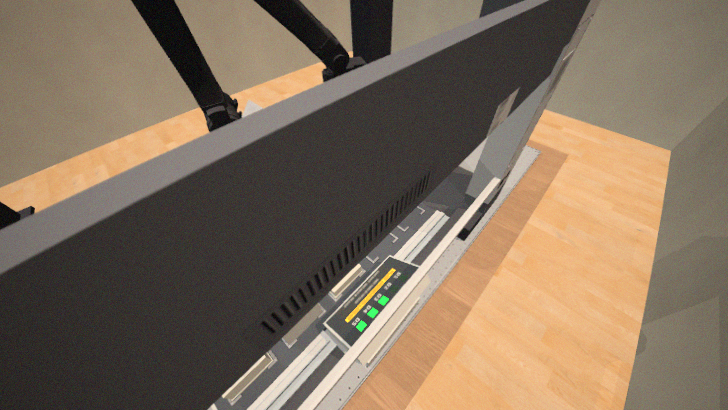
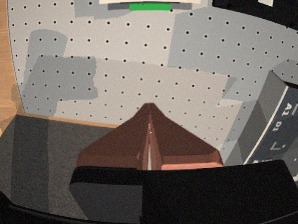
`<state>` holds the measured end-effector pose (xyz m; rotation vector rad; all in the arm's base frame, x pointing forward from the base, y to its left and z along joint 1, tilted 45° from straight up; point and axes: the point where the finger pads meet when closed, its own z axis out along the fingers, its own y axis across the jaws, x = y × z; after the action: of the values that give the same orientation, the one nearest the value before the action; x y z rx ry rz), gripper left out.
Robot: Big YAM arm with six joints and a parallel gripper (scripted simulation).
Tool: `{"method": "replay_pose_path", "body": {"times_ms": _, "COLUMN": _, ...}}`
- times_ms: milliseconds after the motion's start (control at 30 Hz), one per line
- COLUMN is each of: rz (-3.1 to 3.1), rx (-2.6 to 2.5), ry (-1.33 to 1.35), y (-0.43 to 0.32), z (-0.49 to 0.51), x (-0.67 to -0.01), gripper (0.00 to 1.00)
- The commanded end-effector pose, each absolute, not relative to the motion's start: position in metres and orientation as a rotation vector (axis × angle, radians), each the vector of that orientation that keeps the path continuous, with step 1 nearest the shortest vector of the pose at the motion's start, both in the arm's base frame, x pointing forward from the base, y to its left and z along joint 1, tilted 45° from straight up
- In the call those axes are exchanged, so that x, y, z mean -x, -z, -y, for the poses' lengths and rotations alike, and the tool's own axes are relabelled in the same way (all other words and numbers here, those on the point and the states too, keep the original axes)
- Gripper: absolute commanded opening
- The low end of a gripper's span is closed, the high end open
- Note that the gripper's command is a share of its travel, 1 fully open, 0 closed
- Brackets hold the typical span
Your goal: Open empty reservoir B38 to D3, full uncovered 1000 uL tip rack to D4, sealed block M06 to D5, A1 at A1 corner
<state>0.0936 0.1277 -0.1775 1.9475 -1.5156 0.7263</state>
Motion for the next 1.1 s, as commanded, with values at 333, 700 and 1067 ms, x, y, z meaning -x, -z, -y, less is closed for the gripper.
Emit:
{"method": "replay_pose_path", "body": {"times_ms": 333, "rz": 1.523, "rx": -1.959, "ry": -0.713, "y": 0.196, "z": -0.115, "x": -0.098, "gripper": 0.0}}
{"method": "replay_pose_path", "body": {"times_ms": 700, "rz": 1.522, "rx": -1.959, "ry": -0.714, "y": 0.206, "z": -0.104, "x": -0.099, "gripper": 0.0}}
{"method": "replay_pose_path", "body": {"times_ms": 1067, "rz": 1.525, "rx": -1.977, "ry": -0.715, "y": 0.217, "z": -0.1, "x": -0.101, "gripper": 0.0}}
